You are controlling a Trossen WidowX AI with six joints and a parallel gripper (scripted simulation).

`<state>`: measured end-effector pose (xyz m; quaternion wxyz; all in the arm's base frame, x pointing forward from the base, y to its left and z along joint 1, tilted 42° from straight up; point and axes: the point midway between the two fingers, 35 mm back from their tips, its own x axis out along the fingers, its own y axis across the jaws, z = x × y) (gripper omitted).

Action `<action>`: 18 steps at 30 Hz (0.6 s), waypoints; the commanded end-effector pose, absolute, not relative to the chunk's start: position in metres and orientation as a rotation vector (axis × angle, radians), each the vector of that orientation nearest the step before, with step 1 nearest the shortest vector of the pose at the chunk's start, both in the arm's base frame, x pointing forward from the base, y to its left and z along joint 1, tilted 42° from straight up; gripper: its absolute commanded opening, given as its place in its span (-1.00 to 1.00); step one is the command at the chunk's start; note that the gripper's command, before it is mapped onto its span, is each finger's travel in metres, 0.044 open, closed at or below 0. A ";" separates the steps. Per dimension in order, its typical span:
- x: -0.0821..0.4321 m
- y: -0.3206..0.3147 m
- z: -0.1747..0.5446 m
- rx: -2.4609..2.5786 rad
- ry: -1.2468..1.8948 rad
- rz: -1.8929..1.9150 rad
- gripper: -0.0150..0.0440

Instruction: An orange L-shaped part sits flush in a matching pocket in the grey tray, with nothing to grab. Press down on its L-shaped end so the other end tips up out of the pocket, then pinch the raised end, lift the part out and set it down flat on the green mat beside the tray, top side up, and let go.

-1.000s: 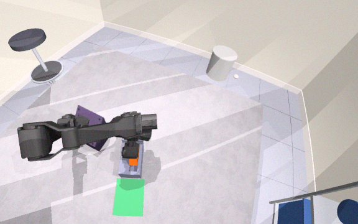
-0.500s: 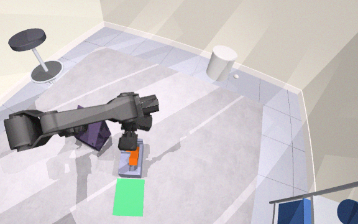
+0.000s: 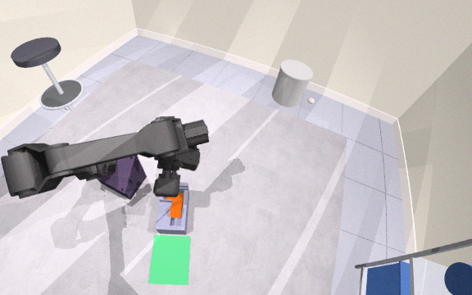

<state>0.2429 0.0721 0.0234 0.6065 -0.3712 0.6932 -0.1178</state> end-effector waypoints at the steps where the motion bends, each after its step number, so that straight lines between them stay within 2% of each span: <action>1: 0.243 0.072 0.023 -0.861 1.602 -0.270 0.12; 13: 0.243 0.072 0.023 -0.861 1.602 -0.270 0.12; 17: 0.248 0.067 0.028 -0.723 1.553 -0.406 0.46; 18: 0.250 0.065 0.031 -0.656 1.527 -0.471 0.46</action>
